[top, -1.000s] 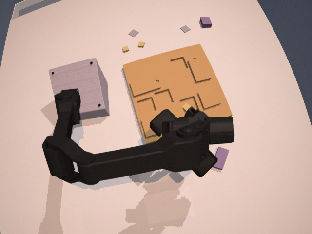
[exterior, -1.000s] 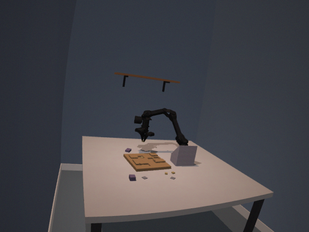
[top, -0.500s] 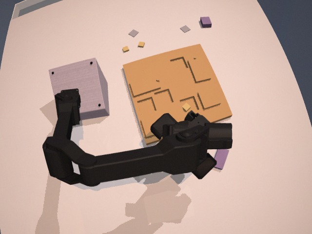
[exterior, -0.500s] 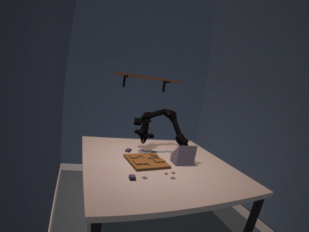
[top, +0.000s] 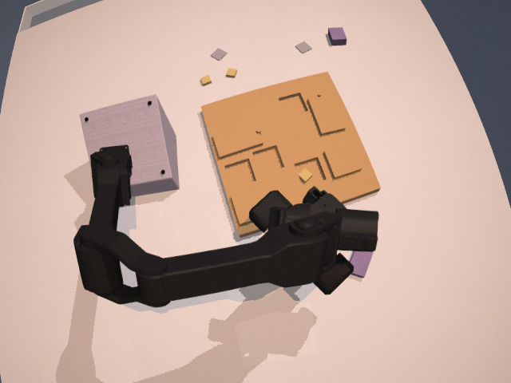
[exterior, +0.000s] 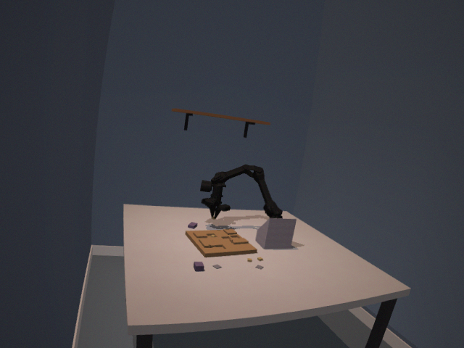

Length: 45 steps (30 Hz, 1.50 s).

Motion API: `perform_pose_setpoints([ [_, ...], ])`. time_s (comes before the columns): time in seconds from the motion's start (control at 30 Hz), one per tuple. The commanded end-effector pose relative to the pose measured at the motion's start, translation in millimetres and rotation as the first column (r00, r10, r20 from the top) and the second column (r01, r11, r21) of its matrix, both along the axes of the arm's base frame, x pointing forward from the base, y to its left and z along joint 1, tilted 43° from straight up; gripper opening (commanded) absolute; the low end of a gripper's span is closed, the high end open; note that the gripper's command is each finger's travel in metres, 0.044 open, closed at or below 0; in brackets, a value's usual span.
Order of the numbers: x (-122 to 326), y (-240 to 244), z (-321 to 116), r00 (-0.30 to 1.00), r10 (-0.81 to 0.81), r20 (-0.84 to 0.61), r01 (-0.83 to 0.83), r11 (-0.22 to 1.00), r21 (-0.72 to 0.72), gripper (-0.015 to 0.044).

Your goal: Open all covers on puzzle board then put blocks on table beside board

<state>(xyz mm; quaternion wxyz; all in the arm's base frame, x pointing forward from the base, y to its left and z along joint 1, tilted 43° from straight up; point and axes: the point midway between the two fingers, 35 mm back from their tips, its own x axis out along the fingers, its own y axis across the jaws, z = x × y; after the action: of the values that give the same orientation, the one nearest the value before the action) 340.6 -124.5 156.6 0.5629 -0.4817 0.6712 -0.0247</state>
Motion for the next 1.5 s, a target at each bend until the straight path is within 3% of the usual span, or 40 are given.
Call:
perform_pose_setpoints([
  [0.0,-0.4,-4.7,-8.7,1.0,0.004,-0.012,-0.004,1.0,0.005,0.008],
  [1.37,-0.2,-44.6,-49.3,1.0,0.005,-0.012,-0.005,1.0,-0.004,0.008],
  [1.47,0.9,-44.5,-45.7,1.0,-0.001,-0.003,0.001,1.0,-0.009,0.0159],
])
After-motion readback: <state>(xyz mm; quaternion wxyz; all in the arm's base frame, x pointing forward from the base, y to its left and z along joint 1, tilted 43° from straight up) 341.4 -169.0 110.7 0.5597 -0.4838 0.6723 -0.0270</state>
